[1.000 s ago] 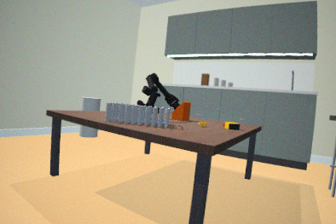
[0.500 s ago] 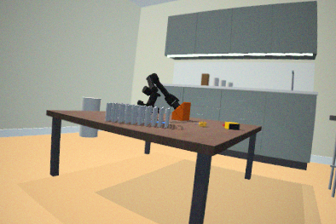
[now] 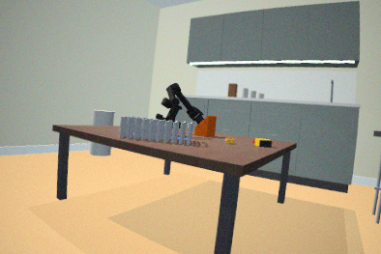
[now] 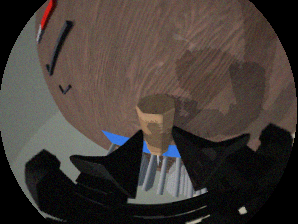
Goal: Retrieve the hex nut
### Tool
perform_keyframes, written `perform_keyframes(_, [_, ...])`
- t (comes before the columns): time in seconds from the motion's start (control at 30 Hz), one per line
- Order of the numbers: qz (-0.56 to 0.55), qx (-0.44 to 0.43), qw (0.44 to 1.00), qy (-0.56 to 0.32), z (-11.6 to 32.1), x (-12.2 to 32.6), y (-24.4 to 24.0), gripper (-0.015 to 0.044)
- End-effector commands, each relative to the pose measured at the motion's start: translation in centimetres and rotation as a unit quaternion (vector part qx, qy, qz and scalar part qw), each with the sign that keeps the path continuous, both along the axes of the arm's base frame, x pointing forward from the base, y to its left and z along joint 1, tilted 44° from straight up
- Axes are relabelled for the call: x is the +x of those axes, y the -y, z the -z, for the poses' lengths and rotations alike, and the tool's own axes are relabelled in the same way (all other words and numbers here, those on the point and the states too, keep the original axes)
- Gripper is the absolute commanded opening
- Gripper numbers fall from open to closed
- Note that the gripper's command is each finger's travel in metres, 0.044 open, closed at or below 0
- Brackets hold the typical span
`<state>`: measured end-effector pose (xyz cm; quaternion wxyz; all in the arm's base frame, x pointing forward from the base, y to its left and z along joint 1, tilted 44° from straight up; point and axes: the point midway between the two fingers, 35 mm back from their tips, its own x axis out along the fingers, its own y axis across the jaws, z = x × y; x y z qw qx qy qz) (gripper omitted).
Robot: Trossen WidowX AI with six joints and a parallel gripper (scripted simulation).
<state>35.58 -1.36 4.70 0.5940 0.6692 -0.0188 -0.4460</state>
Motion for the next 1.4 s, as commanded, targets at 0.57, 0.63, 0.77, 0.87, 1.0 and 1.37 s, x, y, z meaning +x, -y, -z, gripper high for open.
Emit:
perform_keyframes(0.57, [-0.004,0.001,1.0,-0.002,-0.2,-1.0,0.6,0.0])
perform_keyframes(0.63, [-0.004,0.001,1.0,-0.002,-0.3,-1.1,0.6,0.0])
perform_keyframes(0.77, [-0.004,0.001,1.0,-0.002,-0.3,-1.3,0.8,0.0])
perform_keyframes(0.87, [-0.004,0.001,1.0,-0.002,-0.4,-1.4,0.9,0.0])
perform_keyframes(1.0, [-0.004,0.001,1.0,-0.002,-0.4,-1.6,1.0,0.0])
perform_keyframes(1.37, [-0.004,0.001,1.0,-0.002,-0.6,-2.1,1.3,0.0])
